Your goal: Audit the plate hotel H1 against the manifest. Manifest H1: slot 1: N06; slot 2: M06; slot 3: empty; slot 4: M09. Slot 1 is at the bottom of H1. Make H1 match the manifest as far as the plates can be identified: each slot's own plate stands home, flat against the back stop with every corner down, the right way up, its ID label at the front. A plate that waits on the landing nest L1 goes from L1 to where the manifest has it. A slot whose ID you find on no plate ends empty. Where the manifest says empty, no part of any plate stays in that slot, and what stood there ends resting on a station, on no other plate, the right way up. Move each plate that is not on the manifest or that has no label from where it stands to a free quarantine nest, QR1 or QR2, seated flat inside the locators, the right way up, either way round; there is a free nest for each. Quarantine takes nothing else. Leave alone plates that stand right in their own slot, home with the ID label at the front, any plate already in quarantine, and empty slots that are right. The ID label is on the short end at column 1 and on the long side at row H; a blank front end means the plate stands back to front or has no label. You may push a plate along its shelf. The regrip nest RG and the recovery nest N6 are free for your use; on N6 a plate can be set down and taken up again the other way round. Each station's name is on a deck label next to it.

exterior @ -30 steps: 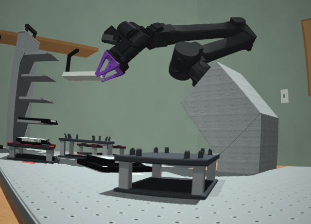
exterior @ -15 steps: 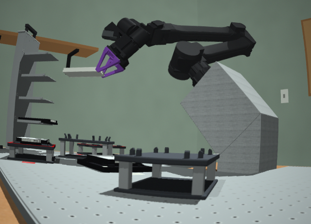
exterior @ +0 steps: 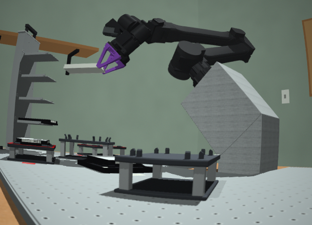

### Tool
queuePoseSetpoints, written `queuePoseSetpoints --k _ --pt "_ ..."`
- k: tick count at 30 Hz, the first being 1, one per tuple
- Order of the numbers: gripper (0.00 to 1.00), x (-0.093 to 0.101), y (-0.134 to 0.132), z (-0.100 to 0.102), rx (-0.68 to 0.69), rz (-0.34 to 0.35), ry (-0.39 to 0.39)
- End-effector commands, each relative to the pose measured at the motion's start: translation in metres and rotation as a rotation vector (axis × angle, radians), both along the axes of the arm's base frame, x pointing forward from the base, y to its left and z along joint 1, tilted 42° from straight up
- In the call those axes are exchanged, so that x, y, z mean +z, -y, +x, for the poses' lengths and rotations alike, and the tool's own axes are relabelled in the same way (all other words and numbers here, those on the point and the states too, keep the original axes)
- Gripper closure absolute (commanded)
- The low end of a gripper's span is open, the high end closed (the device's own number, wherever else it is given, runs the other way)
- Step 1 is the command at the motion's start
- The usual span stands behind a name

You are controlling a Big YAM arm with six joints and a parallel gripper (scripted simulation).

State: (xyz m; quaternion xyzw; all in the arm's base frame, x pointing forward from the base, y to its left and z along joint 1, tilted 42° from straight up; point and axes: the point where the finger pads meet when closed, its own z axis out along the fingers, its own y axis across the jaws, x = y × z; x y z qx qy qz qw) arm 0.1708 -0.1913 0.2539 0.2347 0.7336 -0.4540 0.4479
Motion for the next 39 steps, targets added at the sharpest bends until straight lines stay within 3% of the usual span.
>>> queuePoseSetpoints --k 1,39 --pt "0.14 0.042 -0.005 0.0 0.008 -0.02 0.083" --pt "0.14 0.061 -0.027 0.001 0.008 -0.006 0.07"
